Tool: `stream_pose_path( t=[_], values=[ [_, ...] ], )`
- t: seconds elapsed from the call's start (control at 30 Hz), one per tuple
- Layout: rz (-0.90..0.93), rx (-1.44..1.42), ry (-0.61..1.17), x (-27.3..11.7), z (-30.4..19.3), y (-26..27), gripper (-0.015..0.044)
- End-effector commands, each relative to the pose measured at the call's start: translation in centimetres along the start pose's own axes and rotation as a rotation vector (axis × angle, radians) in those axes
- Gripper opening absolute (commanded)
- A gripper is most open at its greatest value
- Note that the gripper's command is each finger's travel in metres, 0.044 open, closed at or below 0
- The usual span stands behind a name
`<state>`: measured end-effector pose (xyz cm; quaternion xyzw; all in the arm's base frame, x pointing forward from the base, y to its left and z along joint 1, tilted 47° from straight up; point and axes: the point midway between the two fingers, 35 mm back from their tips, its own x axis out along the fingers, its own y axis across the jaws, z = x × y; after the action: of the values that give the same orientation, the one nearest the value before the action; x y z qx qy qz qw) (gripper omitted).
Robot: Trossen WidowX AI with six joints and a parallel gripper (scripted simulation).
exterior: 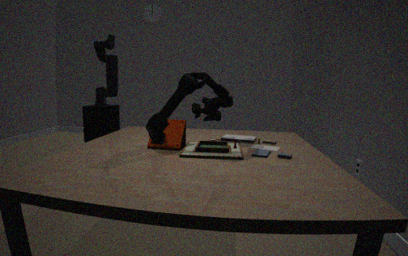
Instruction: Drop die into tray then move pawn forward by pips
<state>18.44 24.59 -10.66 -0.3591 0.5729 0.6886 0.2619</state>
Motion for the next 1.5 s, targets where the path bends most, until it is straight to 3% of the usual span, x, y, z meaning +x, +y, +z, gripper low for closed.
stream_pose_path(
  t=[0.0,0.4,0.8,1.47],
  values=[
    [-0.305,0.807,0.337,-0.7,-5.2,-1.3,0.0275],
    [-0.682,1.336,0.389,-2.8,-8.0,-2.4,0.0275],
    [-1.091,1.793,0.239,-5.4,-9.9,-3.2,0.0275],
    [-1.096,1.798,0.236,-5.5,-10.0,-3.3,0.0275]
  ],
)
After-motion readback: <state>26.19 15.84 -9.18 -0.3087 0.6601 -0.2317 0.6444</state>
